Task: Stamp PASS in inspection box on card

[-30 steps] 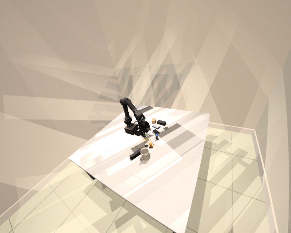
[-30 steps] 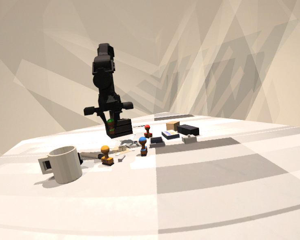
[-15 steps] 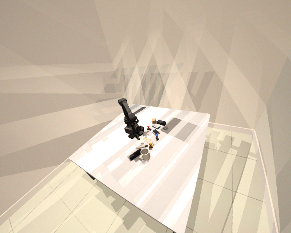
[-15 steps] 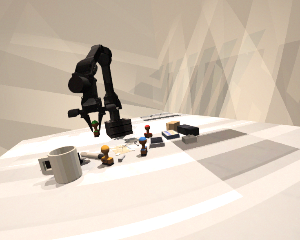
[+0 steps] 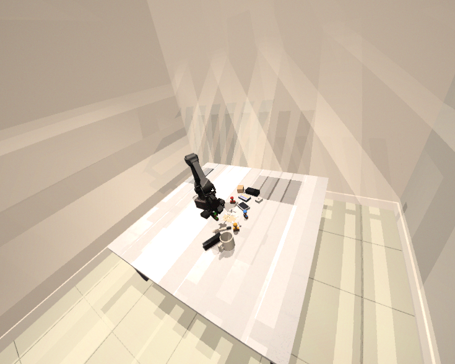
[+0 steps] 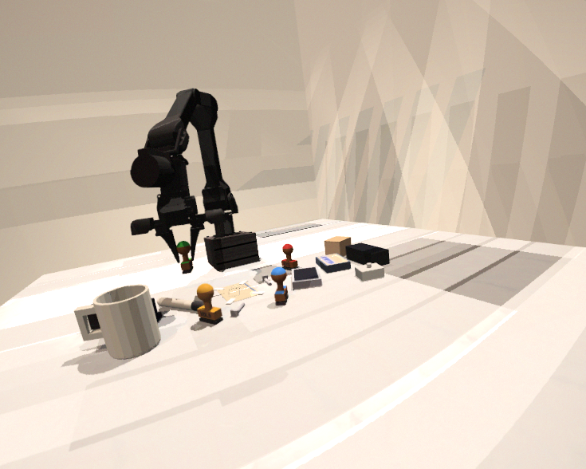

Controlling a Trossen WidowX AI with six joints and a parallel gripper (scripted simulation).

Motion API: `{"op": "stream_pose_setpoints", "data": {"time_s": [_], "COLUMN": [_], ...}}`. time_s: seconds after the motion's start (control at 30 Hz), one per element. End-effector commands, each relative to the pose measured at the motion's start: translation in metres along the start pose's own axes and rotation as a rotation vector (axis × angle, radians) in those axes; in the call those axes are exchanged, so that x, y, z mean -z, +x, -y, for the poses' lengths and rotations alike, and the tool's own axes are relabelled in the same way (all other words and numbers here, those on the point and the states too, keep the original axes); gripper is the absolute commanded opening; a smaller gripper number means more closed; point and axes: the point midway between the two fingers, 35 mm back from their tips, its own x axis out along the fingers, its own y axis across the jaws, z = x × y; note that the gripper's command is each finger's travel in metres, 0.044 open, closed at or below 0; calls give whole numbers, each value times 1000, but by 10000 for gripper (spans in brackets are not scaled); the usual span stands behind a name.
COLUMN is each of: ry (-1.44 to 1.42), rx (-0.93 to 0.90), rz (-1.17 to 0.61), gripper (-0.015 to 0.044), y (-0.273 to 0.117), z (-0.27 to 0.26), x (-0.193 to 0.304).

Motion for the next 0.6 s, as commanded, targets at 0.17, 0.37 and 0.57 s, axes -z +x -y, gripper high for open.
{"op": "stream_pose_setpoints", "data": {"time_s": [0.17, 0.37, 0.57], "ry": [-4, -4, -4], "rx": [1, 1, 1], "rz": [-9, -9, -9], "gripper": [0, 0, 0], "y": [17, 27, 37], "z": [0, 0, 0], "x": [1, 1, 2]}}
